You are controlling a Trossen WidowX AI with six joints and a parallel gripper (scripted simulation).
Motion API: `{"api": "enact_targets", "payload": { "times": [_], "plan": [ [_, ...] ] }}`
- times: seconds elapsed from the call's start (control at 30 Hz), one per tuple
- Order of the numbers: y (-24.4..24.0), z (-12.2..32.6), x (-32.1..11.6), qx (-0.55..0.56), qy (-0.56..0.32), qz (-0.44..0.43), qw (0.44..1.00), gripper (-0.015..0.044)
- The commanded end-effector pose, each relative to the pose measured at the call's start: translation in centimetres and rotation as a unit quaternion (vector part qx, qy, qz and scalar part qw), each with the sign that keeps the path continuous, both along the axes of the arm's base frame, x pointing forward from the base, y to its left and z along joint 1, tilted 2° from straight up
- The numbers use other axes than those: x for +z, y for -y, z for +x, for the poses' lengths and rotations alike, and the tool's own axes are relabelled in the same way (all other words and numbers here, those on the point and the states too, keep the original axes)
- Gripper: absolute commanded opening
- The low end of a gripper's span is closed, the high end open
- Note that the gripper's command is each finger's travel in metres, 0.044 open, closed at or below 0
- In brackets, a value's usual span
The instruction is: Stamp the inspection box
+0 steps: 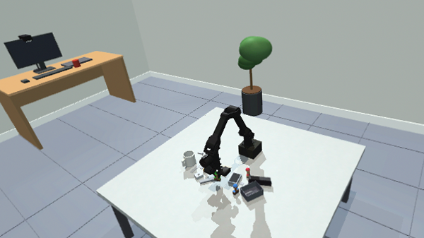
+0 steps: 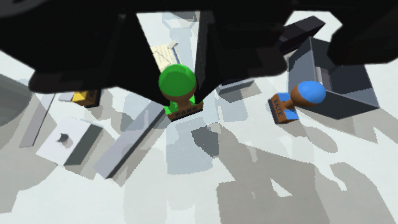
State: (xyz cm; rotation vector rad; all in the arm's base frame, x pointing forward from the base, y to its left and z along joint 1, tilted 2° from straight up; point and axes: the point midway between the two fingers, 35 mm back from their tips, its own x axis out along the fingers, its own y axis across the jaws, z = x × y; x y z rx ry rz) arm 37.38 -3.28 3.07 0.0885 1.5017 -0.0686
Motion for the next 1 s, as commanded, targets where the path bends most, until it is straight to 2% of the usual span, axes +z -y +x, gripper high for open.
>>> {"api": "enact_targets", "payload": {
  "times": [0.0, 0.97],
  "plan": [
    [0.0, 0.0, 0.3, 0.0, 0.001, -0.002, 1.0, 0.0],
    [0.1, -0.1, 1.7, 0.0, 0.001, -0.003, 1.0, 0.0]
  ]
}}
